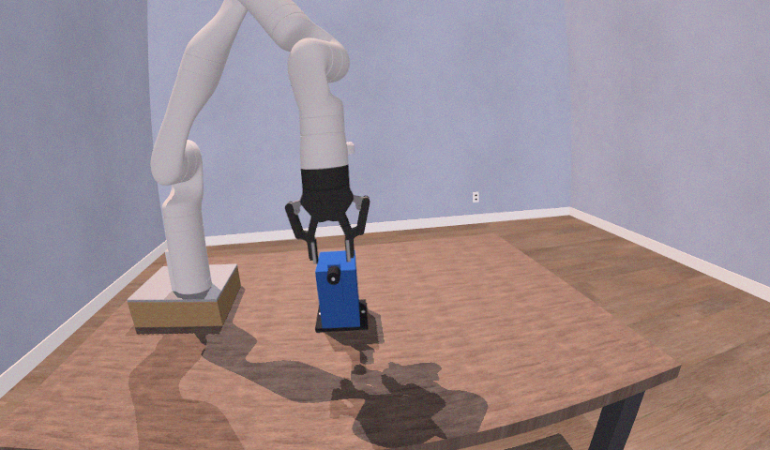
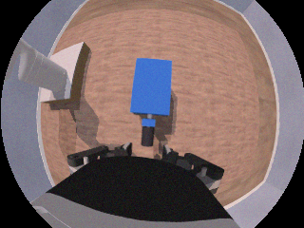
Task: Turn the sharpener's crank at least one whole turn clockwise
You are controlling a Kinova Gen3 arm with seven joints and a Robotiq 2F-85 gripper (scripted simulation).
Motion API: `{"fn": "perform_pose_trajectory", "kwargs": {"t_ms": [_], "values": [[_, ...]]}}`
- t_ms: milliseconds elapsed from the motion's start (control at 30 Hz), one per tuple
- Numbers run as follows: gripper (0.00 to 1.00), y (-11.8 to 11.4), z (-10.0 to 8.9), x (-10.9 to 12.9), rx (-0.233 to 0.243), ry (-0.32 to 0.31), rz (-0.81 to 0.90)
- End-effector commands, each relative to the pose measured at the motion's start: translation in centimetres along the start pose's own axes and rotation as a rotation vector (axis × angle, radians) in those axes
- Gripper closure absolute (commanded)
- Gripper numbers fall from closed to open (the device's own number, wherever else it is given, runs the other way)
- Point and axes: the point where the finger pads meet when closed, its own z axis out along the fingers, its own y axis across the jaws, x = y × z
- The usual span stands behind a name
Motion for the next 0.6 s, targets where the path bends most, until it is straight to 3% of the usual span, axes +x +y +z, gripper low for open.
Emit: {"fn": "perform_pose_trajectory", "kwargs": {"t_ms": [0,567], "values": [[0.47,-0.12,0.34,-0.02,0.004,0.001,0.001],[0.47,-0.12,0.7,-0.03,0.004,0.001,0.001]]}}
